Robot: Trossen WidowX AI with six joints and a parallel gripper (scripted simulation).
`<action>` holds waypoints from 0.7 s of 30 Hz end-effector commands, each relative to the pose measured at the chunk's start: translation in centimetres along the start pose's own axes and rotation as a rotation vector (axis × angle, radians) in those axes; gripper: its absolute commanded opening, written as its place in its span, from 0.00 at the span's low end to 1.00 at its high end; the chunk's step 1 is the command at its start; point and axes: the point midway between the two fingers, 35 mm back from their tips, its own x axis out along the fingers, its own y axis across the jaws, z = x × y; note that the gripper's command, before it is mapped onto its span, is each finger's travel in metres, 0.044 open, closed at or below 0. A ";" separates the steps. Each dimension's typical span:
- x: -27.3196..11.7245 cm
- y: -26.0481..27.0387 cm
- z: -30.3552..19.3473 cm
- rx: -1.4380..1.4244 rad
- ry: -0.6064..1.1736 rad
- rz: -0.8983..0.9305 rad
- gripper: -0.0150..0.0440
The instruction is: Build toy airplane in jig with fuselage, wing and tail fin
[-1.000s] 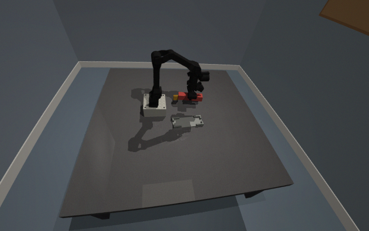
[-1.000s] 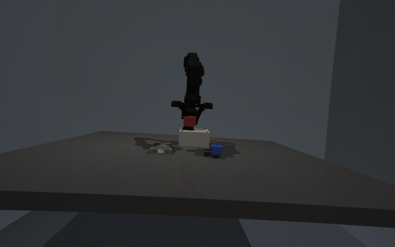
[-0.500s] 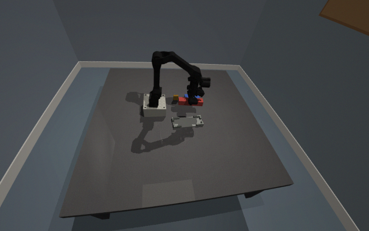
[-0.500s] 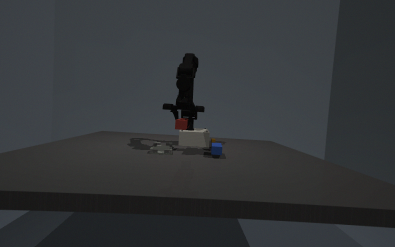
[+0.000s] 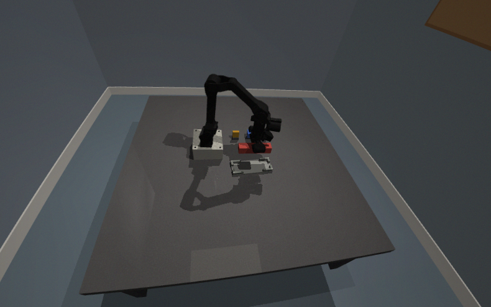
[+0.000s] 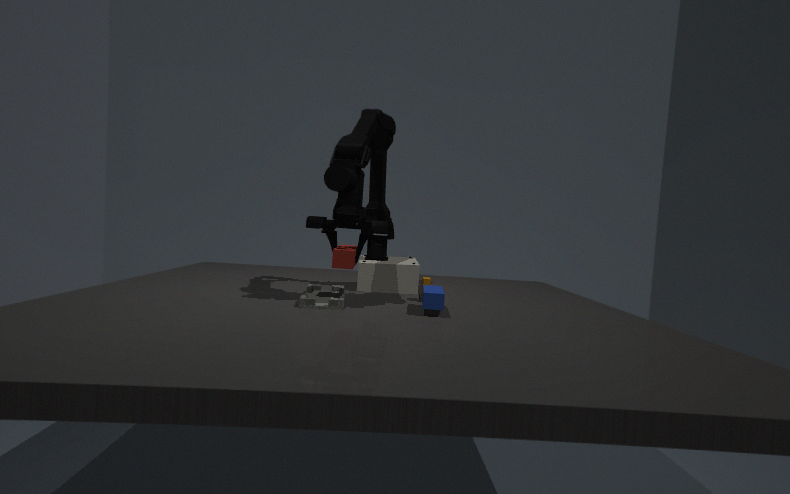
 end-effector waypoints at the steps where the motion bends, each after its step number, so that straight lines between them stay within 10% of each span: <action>1: 0.6 -1.0 -0.4 -0.024 -0.002 0.006 0.25; 16: 2.7 -4.6 -2.1 -0.093 -0.005 0.006 0.25; 21: 2.7 -4.6 -2.0 -0.093 -0.005 0.006 0.48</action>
